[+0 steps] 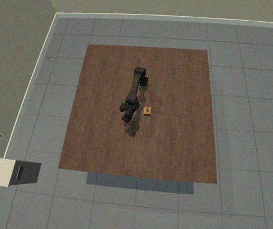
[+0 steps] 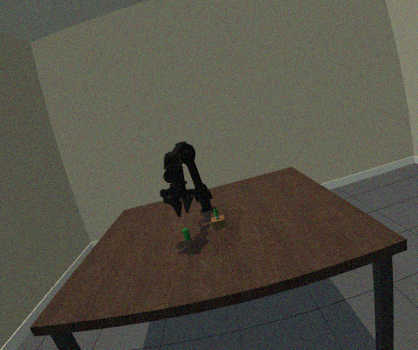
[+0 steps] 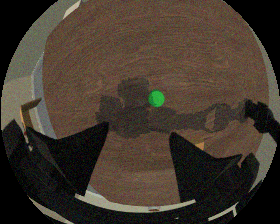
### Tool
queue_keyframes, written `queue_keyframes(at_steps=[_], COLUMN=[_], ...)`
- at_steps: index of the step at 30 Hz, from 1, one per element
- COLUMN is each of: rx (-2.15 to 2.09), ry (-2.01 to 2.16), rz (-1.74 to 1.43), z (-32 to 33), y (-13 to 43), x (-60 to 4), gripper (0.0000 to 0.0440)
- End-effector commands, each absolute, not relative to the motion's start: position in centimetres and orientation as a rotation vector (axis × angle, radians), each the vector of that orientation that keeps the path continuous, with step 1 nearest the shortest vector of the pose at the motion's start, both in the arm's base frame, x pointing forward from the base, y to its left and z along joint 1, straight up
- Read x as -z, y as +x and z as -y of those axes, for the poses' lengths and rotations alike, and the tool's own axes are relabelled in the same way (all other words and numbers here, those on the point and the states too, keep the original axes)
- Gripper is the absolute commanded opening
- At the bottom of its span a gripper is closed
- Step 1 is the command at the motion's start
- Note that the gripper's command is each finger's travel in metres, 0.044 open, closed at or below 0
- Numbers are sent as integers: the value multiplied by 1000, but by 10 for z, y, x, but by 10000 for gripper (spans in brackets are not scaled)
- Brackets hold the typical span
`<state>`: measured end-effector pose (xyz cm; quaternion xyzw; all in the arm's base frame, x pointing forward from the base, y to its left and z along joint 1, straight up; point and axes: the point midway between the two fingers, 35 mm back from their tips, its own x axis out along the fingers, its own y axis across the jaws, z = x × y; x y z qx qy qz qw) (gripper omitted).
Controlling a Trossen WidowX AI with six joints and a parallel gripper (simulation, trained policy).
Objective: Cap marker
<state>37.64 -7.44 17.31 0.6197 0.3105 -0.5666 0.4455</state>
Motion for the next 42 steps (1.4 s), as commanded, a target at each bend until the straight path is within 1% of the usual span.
queue_keyframes(at_steps=[1,23,42], rx=[1434,1582,1642], ry=[1545,1577,1569], rz=[-785,-897,-1020], z=[78,93,96], y=[377,369,364], x=[-166,-124,-79], gripper=[325,314,283])
